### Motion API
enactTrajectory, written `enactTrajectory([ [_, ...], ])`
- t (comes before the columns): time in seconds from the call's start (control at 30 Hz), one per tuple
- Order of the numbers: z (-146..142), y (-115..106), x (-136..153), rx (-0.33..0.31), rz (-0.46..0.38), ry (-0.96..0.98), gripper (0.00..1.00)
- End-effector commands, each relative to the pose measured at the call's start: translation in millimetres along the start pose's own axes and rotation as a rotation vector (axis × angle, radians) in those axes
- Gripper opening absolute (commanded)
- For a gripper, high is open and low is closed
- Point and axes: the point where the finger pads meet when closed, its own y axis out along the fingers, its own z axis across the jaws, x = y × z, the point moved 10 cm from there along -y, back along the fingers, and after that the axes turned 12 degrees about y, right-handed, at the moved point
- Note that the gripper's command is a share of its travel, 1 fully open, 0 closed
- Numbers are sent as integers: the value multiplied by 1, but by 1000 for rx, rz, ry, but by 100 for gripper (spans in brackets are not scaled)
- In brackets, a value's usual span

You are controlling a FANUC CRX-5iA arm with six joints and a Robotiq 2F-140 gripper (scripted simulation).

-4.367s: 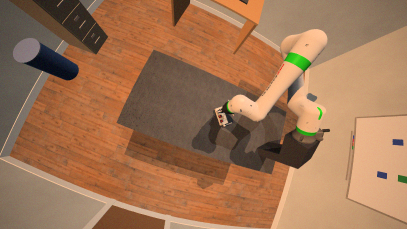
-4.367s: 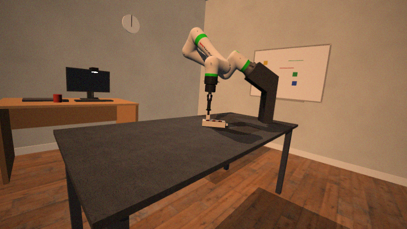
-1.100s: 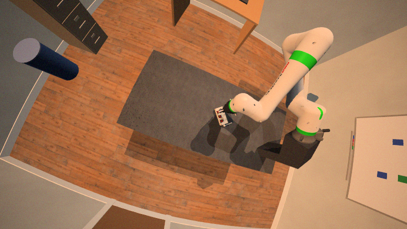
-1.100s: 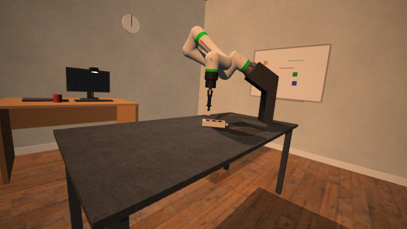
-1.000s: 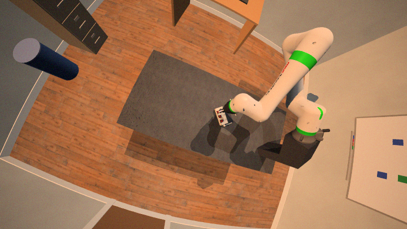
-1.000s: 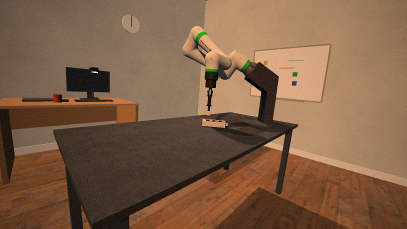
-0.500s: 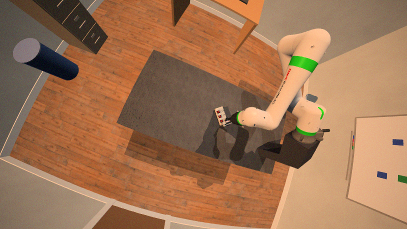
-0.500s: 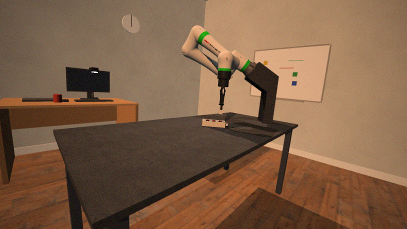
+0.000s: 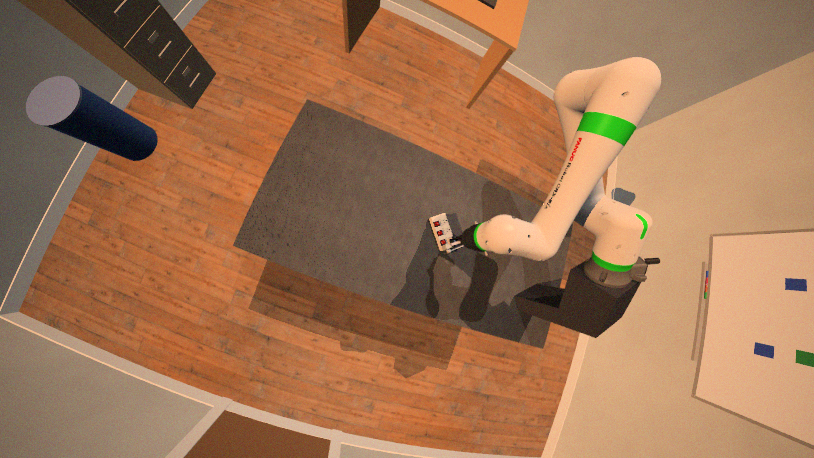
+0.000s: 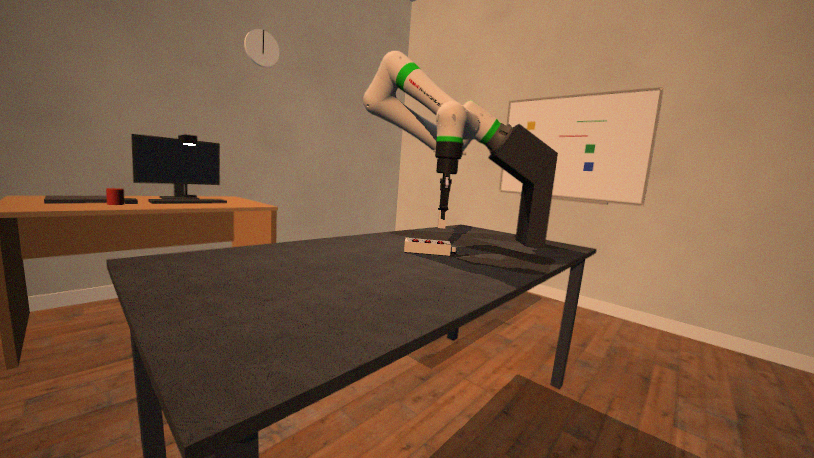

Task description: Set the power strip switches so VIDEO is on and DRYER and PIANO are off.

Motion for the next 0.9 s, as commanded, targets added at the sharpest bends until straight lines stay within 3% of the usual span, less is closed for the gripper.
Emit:
enactTrajectory([
  [0.0,0,0,0,0,0,0,0],
  [0.87,0,2,0,0,0,0,0],
])
